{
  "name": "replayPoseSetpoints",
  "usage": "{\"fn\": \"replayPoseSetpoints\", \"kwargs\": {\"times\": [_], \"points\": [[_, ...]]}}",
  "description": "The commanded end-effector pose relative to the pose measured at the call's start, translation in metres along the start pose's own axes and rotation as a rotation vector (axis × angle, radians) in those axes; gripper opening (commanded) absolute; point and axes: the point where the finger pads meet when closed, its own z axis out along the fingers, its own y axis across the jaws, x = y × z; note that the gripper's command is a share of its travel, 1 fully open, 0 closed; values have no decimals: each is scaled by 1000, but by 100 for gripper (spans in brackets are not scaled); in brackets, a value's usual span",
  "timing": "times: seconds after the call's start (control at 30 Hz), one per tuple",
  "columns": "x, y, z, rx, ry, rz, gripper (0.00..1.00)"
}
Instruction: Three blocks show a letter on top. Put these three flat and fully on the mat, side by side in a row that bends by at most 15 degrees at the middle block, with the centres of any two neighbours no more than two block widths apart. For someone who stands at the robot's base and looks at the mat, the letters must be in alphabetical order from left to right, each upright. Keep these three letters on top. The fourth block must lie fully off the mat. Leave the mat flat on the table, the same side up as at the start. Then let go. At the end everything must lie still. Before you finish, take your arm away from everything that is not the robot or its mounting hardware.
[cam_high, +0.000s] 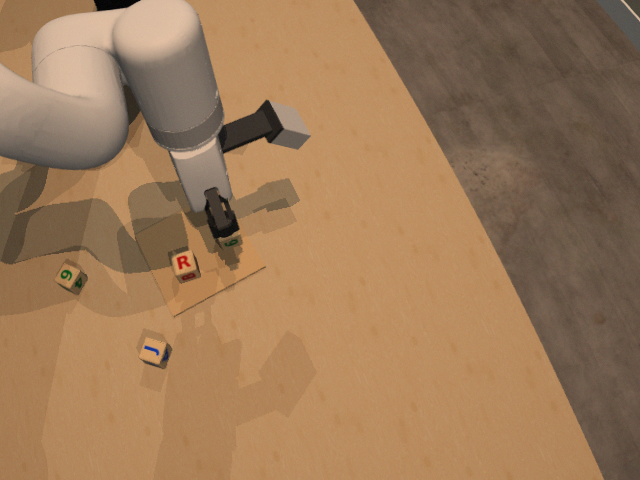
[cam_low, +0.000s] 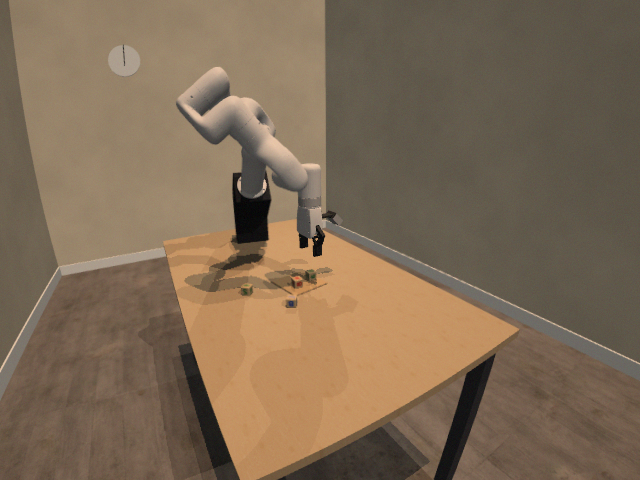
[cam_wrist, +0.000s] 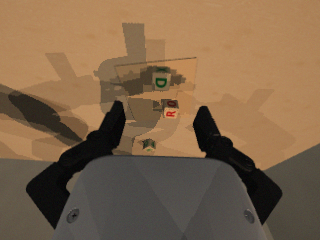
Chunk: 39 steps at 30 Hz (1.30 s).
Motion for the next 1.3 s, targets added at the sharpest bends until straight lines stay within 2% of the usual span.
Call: {"fn": "replayPoseSetpoints", "kwargs": {"times": [0.0,0.43,0.73,1.27], "points": [[0,1,-1,-1,1,0,100],[0,1,-1,-1,1,6,100],[-2,1,0,0,1,113,100],[-11,5,1,3,0,579,100]]}}
